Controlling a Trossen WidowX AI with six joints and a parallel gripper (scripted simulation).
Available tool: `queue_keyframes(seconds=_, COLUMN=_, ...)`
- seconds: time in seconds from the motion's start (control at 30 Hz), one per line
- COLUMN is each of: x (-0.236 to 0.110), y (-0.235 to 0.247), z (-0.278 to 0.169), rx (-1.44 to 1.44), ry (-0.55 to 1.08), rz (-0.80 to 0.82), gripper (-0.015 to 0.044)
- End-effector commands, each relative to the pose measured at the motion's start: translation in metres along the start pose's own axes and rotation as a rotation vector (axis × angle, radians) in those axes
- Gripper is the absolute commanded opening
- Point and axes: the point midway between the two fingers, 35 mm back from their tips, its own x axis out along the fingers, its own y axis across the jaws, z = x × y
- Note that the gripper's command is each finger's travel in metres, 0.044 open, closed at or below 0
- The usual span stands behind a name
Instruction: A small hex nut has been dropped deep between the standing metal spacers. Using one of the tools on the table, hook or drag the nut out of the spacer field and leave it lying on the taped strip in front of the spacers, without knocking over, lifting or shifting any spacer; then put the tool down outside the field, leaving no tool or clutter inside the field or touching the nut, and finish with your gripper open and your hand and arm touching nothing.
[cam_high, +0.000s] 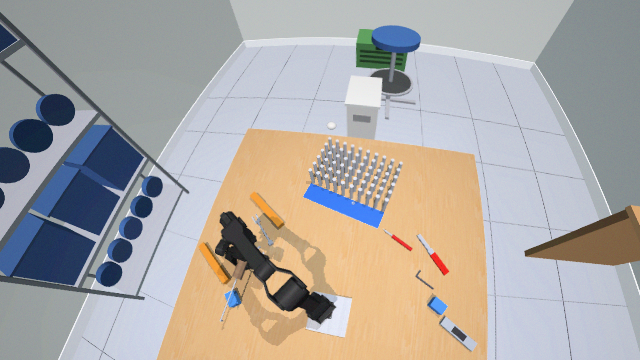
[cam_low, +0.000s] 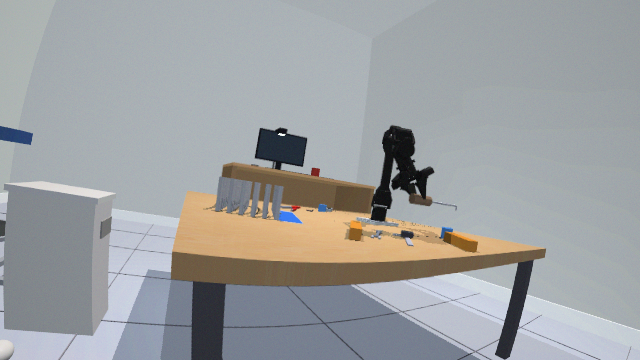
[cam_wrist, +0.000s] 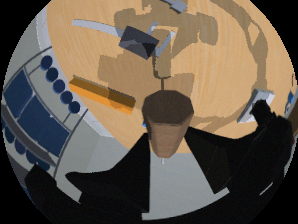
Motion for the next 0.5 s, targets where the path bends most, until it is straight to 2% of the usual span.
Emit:
queue_keyframes(seconds=0.0, x=0.0036, y=-0.0005, z=0.0006, rx=0.004, ry=0.009, rz=0.003, gripper=0.0000)
queue_keyframes(seconds=0.47, x=0.0132, y=-0.0029, z=0.0061, rx=0.004, ry=0.009, rz=0.003, gripper=0.0000)
